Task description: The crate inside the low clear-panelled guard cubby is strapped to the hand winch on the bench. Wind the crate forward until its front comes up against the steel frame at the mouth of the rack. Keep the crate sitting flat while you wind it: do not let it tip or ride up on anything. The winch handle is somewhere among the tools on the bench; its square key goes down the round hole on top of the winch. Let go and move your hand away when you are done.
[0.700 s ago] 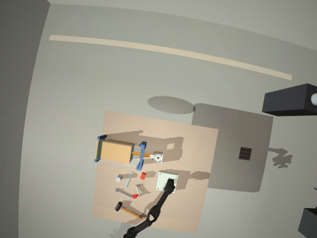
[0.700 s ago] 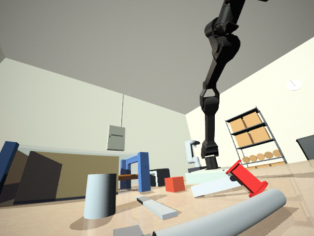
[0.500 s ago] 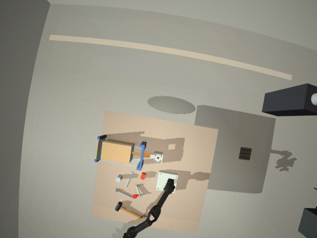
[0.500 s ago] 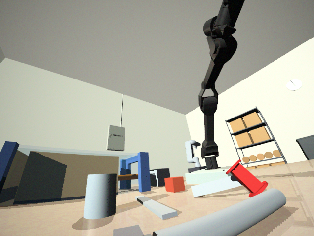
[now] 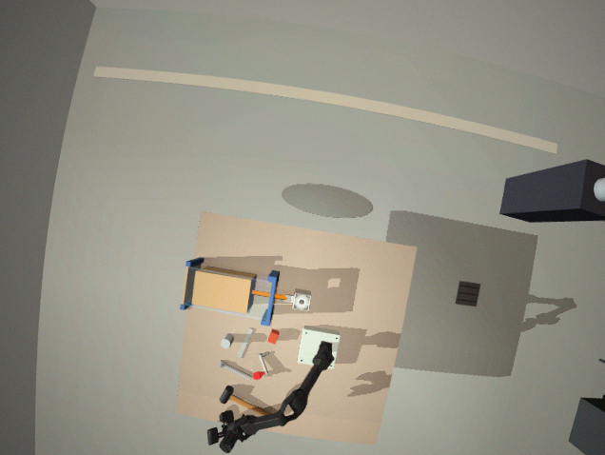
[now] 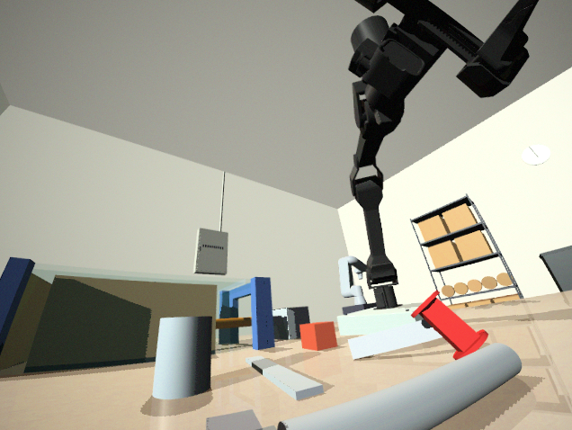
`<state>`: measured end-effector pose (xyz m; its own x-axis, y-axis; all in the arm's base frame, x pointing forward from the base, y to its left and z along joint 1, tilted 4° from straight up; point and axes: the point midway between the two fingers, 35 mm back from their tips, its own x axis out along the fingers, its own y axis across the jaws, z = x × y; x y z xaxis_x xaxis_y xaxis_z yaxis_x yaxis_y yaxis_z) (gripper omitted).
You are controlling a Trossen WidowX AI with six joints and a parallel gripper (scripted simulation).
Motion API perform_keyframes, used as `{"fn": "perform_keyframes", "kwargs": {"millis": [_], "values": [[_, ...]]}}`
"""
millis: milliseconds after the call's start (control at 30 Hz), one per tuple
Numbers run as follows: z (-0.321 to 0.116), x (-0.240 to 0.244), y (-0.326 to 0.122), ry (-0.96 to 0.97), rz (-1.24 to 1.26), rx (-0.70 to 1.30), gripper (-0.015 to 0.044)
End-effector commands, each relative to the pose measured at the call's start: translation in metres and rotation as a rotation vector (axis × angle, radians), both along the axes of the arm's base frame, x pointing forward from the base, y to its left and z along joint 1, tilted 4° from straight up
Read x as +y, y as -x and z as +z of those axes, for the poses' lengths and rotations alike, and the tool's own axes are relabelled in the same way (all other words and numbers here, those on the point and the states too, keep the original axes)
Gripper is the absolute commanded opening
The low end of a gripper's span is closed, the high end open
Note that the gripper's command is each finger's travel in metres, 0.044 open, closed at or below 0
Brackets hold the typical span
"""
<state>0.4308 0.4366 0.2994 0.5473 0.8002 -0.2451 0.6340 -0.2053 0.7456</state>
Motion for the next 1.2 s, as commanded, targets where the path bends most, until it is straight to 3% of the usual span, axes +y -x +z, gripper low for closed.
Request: {"fn": "perform_keyframes", "kwargs": {"millis": [0, 300, 533, 800, 1167], "values": [[-0.052, -0.035, -0.002, 0.221, -0.031, 0.062, 0.044], [-0.163, -0.14, 0.035, 0.755, 0.027, 0.269, 0.044], [-0.213, -0.229, 0.098, 1.108, 0.2, 0.475, 0.044], [-0.217, -0.237, 0.104, 1.138, 0.223, 0.497, 0.044], [-0.26, -0.229, 0.099, 1.138, 0.223, 0.497, 0.044]]}}
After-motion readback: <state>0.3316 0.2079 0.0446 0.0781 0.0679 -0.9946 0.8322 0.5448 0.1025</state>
